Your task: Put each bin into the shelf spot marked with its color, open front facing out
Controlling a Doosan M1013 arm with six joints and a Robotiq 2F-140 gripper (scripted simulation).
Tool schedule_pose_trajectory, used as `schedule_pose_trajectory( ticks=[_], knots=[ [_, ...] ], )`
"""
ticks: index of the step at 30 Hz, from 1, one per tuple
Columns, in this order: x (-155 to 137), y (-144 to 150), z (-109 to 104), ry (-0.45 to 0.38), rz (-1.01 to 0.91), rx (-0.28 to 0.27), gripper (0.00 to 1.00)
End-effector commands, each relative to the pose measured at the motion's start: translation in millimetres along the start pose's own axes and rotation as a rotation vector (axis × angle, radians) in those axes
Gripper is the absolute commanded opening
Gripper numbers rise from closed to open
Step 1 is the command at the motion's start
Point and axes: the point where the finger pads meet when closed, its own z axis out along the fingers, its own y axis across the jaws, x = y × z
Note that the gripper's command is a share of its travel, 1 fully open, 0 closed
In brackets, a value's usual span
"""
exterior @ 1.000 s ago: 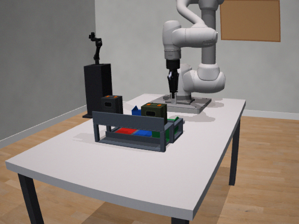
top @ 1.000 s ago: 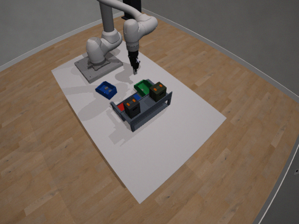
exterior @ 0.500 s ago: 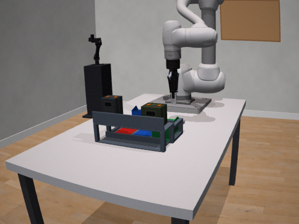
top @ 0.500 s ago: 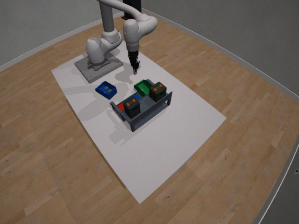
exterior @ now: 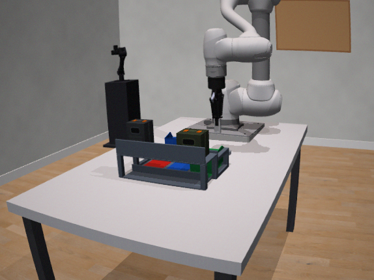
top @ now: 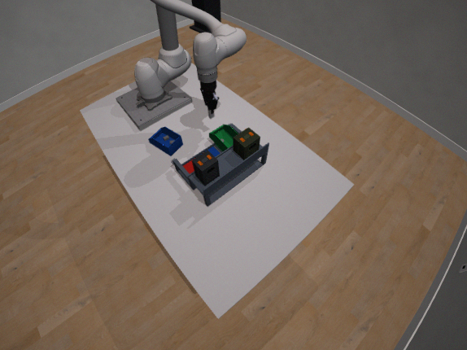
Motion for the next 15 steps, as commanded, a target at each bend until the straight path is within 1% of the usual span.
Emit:
schedule_pose_trajectory(
  ticks=[1,3,5,15],
  knots=[
    [0,0,6,0.0,0.0,0.0,0.1],
    [0,0,11,0.0,0.0,0.0,0.1],
    [0,0,11,0.0,0.0,0.0,0.1],
    [0,0,45,0.0,0.0,0.0,0.1]
  ],
)
